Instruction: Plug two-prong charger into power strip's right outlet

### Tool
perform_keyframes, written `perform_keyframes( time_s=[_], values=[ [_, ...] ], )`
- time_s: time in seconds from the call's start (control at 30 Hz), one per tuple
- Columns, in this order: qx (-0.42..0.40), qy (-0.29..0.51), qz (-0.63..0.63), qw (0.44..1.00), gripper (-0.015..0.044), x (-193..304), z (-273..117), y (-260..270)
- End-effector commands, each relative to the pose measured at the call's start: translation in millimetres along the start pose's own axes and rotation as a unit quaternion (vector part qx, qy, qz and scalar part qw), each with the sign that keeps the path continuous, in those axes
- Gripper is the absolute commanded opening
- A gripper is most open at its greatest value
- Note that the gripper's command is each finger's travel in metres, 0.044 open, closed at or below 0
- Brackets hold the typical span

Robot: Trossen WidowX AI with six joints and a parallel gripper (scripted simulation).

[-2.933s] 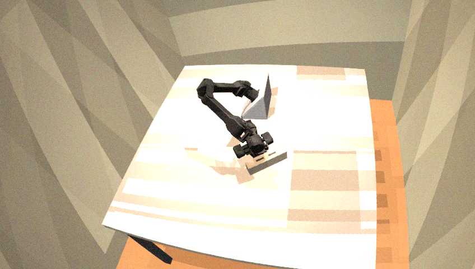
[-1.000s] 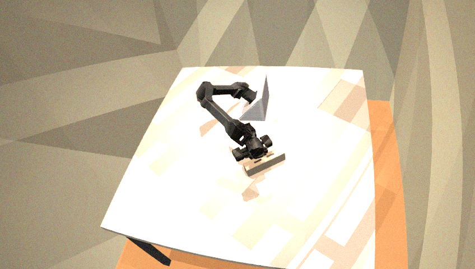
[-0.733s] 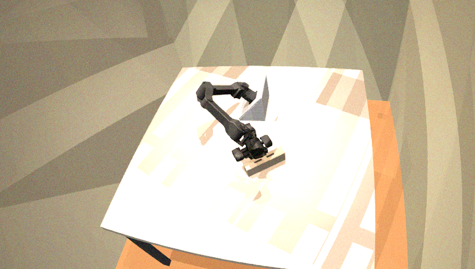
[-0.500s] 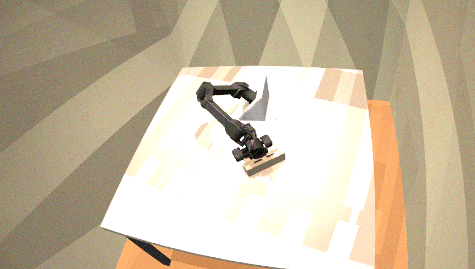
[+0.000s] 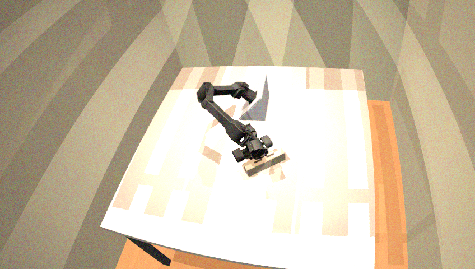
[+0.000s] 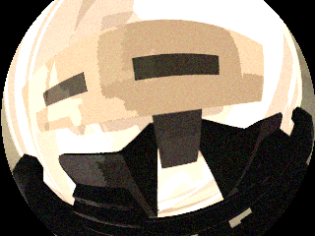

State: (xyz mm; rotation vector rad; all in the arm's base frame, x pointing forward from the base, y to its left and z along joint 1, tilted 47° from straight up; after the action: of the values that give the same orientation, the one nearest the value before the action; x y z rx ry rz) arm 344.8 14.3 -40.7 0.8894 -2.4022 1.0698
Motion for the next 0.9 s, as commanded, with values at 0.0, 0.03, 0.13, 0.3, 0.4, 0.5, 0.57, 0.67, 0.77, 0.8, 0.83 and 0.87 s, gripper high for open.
perform_keyframes(
  time_s=[0.0,0.03,0.13,0.3,0.4,0.5,0.57,0.67,0.77,0.8,0.83,0.87],
  values=[
    [0.001,-0.01,0.011,1.0,0.0,-8.2,-1.8,-3.1],
    [0.001,-0.01,0.011,1.0,0.0,-8.6,-1.8,-3.2],
    [0.001,-0.01,0.011,1.0,0.0,-9.8,-1.9,-3.4],
    [0.001,-0.01,0.011,1.0,0.0,-11.0,-2.0,-3.7],
    [0.001,-0.01,0.011,1.0,0.0,-10.8,-2.0,-3.7],
    [0.001,-0.01,0.011,1.0,0.0,-10.5,-1.9,-3.6],
    [0.001,-0.01,0.011,1.0,0.0,-10.2,-1.8,-3.5],
    [0.001,-0.01,0.011,1.0,0.0,-9.8,-1.8,-3.4],
    [0.001,-0.01,0.011,1.0,0.0,-9.5,-1.7,-3.4],
    [0.001,-0.01,0.011,1.0,0.0,-9.3,-1.7,-3.3],
    [0.001,-0.01,0.011,1.0,0.0,-9.2,-1.7,-3.3],
    [0.001,-0.01,0.011,1.0,0.0,-9.1,-1.7,-3.3]
  ],
)
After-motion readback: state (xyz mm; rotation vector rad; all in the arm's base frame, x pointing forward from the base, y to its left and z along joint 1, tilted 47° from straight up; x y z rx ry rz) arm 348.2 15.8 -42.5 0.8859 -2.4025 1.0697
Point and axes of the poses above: the point midway between the two fingers, 35 mm back from their tips, its own z axis out along the fingers, its own y axis across the jaws, x = y × z, the point moved 4 cm from there along -z, back along the fingers, and after that the axes turned 9 degrees about -z, right-handed, at the moved point
